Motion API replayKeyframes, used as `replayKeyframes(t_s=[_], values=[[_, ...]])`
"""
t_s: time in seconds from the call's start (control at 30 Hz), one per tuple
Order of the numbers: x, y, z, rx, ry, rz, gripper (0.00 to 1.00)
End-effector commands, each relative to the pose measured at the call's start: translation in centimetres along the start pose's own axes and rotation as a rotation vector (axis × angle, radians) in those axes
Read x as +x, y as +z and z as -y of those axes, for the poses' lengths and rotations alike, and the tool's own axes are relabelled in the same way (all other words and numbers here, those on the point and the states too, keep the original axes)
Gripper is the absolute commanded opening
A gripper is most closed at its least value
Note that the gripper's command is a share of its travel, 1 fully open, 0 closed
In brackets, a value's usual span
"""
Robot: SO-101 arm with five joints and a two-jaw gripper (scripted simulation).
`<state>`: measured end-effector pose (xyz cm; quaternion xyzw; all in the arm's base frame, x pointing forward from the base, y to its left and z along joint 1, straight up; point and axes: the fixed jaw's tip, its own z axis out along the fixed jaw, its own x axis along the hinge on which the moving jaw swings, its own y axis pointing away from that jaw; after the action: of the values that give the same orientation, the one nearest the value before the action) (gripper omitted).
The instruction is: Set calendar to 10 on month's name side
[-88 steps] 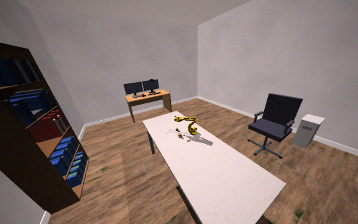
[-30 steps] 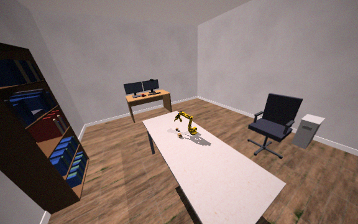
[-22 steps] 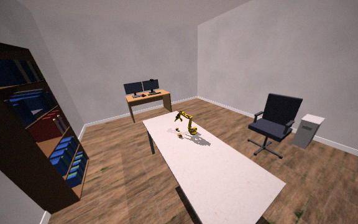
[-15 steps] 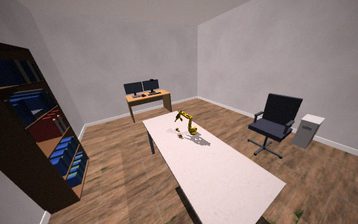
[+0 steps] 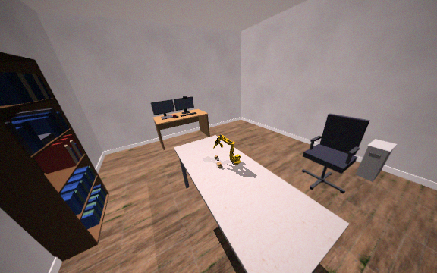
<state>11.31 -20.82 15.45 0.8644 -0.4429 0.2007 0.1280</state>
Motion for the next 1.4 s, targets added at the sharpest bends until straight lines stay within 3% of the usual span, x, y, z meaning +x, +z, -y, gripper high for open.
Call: replayKeyframes(t_s=[0.0, 0.2, 0.43, 0.5, 0.67, 0.8, 1.07, 1.1, 1.37], values=[[0.6, -0.7, -0.2, -0.006, -0.005, -0.038, 0.35], [0.2, 0.6, -0.2, 0.0, -0.005, 0.021, 0.35], [-1.5, 4.2, 0.0, 0.019, -0.004, 0.21, 0.35], [-1.5, 4.2, 0.0, 0.019, -0.004, 0.21, 0.35], [-3.2, 6.8, 0.1, 0.034, -0.004, 0.354, 0.35], [-4.2, 8.0, 0.2, 0.041, -0.004, 0.43, 0.35], [-4.7, 8.5, 0.3, 0.044, -0.004, 0.458, 0.35], [-4.1, 7.9, 0.2, 0.042, -0.004, 0.435, 0.35], [-4.1, 7.9, 0.2, 0.042, -0.004, 0.435, 0.35]])
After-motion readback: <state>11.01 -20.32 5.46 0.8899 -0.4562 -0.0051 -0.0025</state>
